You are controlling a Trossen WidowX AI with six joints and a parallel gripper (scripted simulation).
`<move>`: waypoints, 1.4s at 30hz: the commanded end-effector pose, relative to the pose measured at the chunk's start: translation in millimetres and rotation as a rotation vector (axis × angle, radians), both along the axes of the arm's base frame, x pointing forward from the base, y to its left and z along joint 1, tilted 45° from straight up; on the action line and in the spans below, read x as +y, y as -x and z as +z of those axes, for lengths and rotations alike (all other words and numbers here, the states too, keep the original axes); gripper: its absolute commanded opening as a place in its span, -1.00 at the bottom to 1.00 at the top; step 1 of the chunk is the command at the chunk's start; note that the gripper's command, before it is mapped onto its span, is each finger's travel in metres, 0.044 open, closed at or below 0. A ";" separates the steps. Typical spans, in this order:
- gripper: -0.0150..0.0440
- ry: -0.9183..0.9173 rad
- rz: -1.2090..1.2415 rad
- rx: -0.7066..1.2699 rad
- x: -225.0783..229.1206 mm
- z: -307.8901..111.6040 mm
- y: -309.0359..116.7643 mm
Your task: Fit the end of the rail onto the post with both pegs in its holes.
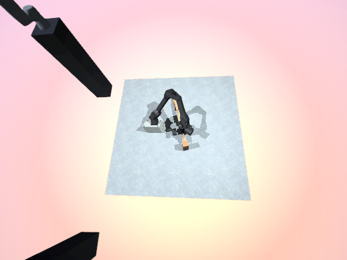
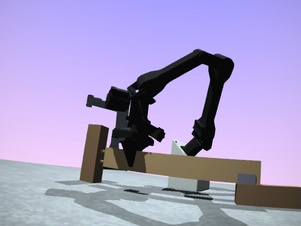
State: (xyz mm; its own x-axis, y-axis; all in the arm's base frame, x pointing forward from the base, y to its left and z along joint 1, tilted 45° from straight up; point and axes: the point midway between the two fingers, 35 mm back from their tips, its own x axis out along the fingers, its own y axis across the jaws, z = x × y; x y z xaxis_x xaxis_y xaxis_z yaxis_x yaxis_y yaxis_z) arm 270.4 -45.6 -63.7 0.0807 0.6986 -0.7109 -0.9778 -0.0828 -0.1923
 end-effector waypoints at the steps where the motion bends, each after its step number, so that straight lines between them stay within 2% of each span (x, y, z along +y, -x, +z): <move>1: -0.49 0.003 -0.003 -0.006 -3.3 -0.3 -2.4; 42: -0.49 0.004 -0.003 -0.007 -12.4 -8.3 -4.8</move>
State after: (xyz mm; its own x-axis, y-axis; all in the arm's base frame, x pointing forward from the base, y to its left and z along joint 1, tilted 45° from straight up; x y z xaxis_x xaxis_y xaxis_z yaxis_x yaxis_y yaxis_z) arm 272.8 -54.8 -72.0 0.0807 0.6981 -0.7114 -0.9778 -0.0828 -0.1923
